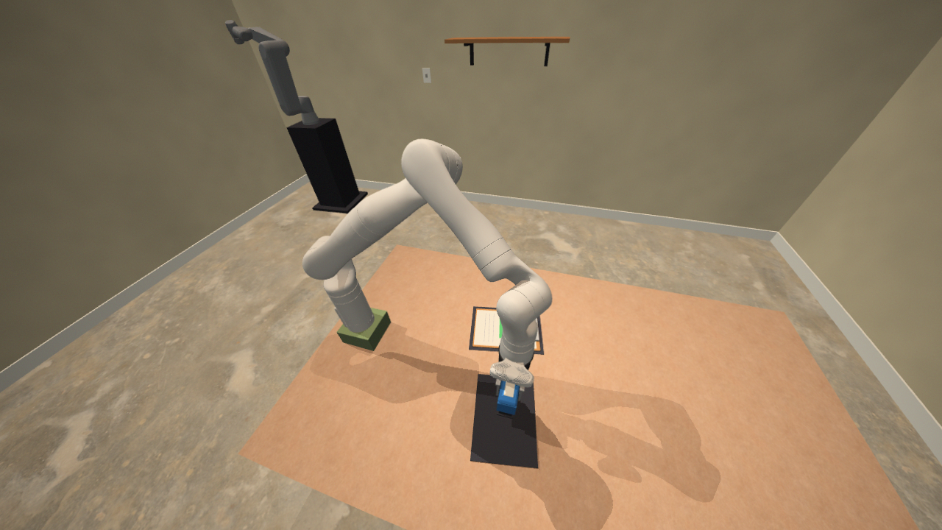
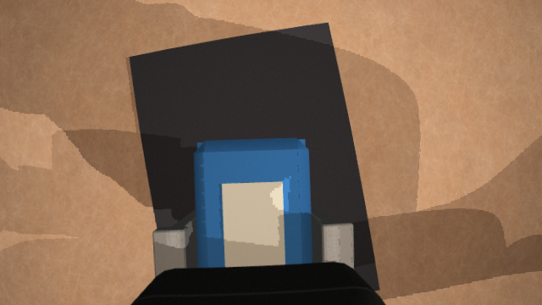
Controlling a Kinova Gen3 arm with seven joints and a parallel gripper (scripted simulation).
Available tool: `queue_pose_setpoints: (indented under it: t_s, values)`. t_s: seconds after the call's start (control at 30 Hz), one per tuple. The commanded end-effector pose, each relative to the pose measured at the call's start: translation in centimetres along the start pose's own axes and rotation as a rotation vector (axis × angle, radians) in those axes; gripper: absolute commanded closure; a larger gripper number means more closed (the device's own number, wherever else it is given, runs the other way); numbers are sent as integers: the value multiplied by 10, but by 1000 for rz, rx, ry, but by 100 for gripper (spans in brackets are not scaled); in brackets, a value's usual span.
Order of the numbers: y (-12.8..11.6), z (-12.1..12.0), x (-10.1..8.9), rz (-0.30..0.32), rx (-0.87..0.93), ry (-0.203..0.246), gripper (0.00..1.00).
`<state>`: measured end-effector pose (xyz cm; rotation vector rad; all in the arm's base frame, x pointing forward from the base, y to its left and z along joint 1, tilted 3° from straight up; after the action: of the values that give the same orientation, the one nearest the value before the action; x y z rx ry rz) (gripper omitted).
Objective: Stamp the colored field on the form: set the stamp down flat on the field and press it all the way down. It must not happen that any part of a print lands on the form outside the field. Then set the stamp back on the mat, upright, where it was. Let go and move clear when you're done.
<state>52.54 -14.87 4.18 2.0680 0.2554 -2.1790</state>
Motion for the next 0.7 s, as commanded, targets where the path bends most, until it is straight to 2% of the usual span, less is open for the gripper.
queue_pose_setpoints:
  t_s: [0.0, 0.2, 0.27, 0.3, 0.47, 0.67]
  values:
    - [-63, -22, -3, -2, -61, 5, 38]
    - [-158, -28, -1, -2, -130, 5, 38]
    - [-158, -28, -1, -2, -130, 5, 38]
    - [-200, -31, -2, -3, -139, 5, 38]
    - [-267, -28, -4, -3, -163, 4, 38]
    - [-269, -28, -4, -3, -164, 4, 38]
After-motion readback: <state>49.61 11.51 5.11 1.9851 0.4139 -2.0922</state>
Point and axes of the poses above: the point where the finger pads meet when closed, its own x axis out along the fingers, its own z axis across the jaws, y = z × x, the point moved 3 cm from there along -x, back along the fingers, and after that the axes turned 14 degrees about -x, right-handed, at the moved point
